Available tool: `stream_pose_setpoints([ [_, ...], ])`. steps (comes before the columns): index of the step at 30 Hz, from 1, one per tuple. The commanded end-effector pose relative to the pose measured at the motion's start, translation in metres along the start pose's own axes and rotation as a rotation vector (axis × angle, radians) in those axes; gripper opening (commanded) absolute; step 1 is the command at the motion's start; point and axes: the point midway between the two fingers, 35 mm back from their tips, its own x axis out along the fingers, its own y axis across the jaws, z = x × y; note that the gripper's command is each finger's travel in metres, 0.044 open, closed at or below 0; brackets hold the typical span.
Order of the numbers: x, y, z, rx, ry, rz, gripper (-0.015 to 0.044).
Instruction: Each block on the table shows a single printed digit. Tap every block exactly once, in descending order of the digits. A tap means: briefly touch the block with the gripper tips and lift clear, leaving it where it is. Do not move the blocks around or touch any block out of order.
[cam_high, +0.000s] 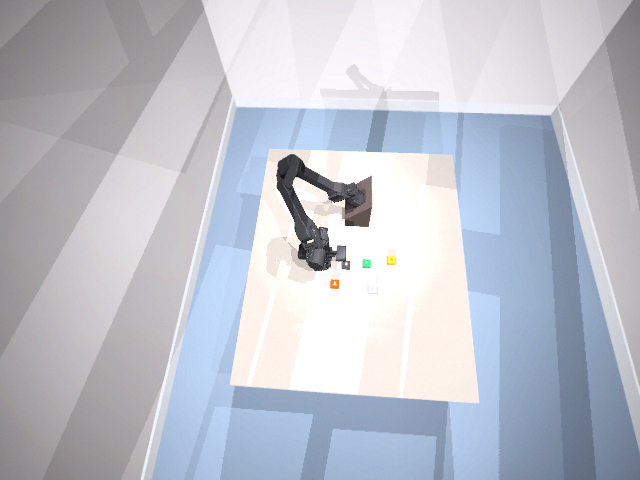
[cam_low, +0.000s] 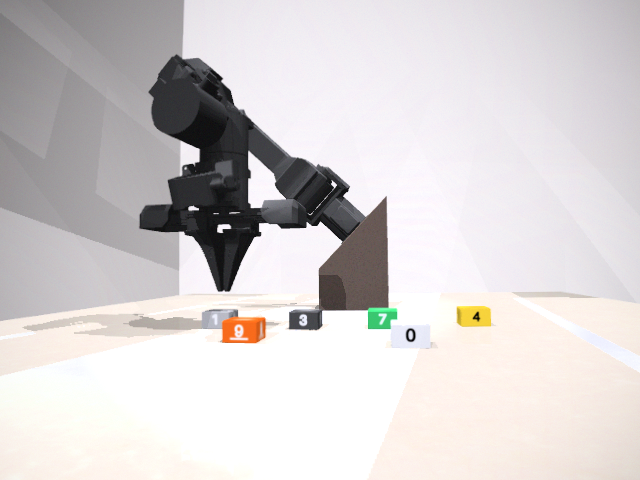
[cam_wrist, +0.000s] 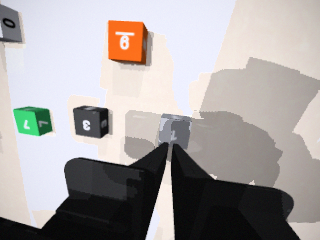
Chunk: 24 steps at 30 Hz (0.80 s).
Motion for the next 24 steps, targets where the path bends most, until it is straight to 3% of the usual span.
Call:
stream_pose_setpoints([
  [1, 0.009, 0.0, -0.002, -0.007, 0.009, -0.003, 0.002],
  [19, 0.026, 0.0, -0.002, -0.007, 0.009, -0.004, 0.002],
  [24, -0.004, 0.0, -0.002, -0.007, 0.009, -0.003, 0.002],
])
